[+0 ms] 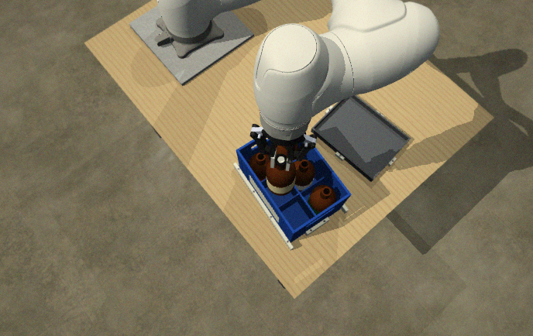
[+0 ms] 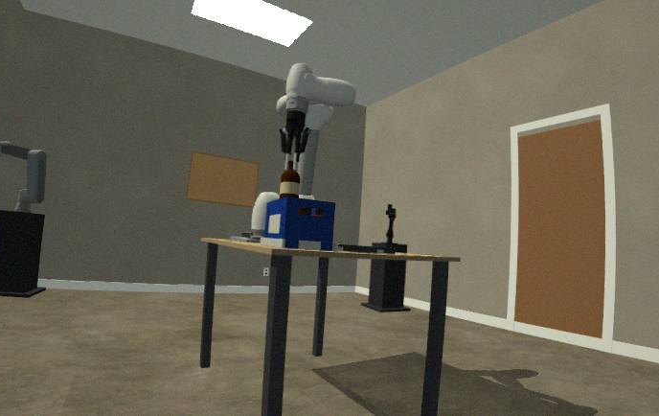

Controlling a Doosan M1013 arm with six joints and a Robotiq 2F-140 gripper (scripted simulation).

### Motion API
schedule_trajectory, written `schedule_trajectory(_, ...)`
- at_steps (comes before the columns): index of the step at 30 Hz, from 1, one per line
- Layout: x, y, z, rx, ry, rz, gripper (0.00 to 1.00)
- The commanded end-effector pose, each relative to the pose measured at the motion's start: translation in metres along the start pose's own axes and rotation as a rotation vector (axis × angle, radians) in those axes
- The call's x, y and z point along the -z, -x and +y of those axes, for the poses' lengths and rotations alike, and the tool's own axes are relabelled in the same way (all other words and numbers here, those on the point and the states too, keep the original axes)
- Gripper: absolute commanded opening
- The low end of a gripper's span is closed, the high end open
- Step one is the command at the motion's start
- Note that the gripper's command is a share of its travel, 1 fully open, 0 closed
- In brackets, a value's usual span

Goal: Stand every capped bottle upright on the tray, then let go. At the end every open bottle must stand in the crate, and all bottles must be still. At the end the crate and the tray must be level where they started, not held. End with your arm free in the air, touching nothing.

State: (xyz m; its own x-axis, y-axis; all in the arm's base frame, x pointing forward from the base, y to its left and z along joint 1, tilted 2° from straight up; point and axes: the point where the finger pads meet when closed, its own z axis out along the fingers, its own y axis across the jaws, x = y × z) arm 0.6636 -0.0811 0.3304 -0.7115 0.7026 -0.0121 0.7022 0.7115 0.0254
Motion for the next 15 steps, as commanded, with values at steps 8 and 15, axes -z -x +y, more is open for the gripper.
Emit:
schedule_trajectory(8,0.007,-0.011,-0.001,0.0,0.0,0.0,0.0)
schedule_trajectory(15,0.008,-0.031,-0.004,0.0,0.0,0.0,0.0)
